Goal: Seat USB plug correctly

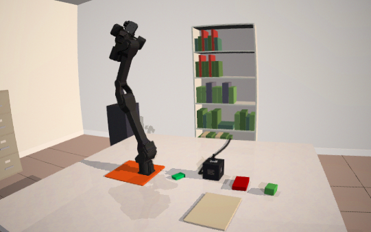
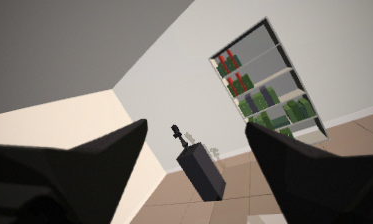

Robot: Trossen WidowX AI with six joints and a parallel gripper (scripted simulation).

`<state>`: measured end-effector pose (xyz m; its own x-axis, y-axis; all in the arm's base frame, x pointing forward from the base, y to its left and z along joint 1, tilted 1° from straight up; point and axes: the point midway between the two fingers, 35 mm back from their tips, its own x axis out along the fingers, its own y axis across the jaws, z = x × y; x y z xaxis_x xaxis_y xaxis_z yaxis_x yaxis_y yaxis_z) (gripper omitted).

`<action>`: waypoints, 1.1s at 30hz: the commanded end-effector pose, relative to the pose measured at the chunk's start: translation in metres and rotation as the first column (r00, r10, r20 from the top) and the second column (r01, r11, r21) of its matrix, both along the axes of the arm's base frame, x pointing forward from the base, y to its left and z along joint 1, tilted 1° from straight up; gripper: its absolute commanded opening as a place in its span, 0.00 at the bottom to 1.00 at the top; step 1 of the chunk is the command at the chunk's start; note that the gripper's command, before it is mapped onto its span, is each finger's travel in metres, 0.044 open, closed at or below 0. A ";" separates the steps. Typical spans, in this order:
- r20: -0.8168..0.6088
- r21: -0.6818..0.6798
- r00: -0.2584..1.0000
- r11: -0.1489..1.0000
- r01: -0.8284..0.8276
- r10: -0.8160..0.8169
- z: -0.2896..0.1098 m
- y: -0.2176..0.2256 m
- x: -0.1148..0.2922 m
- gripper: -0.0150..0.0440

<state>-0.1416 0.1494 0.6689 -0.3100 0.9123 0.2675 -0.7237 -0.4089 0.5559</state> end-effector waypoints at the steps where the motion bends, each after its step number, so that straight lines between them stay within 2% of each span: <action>1: -0.032 0.003 0.999 1.000 -0.010 0.010 0.003 -0.001 0.003 0.98; 2: -0.126 0.015 0.991 0.999 -0.038 0.040 0.012 -0.005 0.014 1.00; 4: -0.450 0.087 0.879 0.987 -0.133 0.158 0.044 -0.018 0.058 1.00; 5: -0.517 0.110 0.836 0.982 -0.152 0.187 0.050 -0.021 0.070 1.00; 8: -0.654 0.169 0.714 0.968 -0.186 0.251 0.063 -0.027 0.099 1.00; 10: -0.750 0.227 0.587 0.952 -0.205 0.305 0.072 -0.033 0.127 1.00; 13: -0.857 0.337 0.333 0.916 -0.216 0.394 0.081 -0.041 0.178 1.00; 16: -0.887 0.445 0.026 0.868 -0.219 0.462 0.081 -0.046 0.225 1.00; 17: -0.866 0.500 -0.109 0.845 -0.191 0.488 0.079 -0.049 0.251 1.00; 18: -0.863 0.505 -0.123 0.842 -0.188 0.490 0.078 -0.049 0.254 1.00; 19: -0.815 0.561 -0.264 0.816 -0.141 0.515 0.073 -0.052 0.285 1.00; 21: -0.728 0.620 -0.431 0.780 -0.081 0.534 0.060 -0.053 0.318 1.00; 22: -0.714 0.627 -0.452 0.775 -0.073 0.535 0.058 -0.053 0.322 1.00; 24: -0.571 0.677 -0.608 0.735 0.030 0.551 0.040 -0.054 0.365 1.00; 29: -0.239 0.695 -0.798 0.671 0.258 0.554 -0.010 -0.052 0.437 1.00; 33: 0.069 0.638 -0.831 0.616 0.462 0.552 -0.064 -0.050 0.488 1.00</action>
<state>0.3067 0.0975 0.6482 0.6640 0.5635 0.4915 0.7380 -0.3883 -0.5519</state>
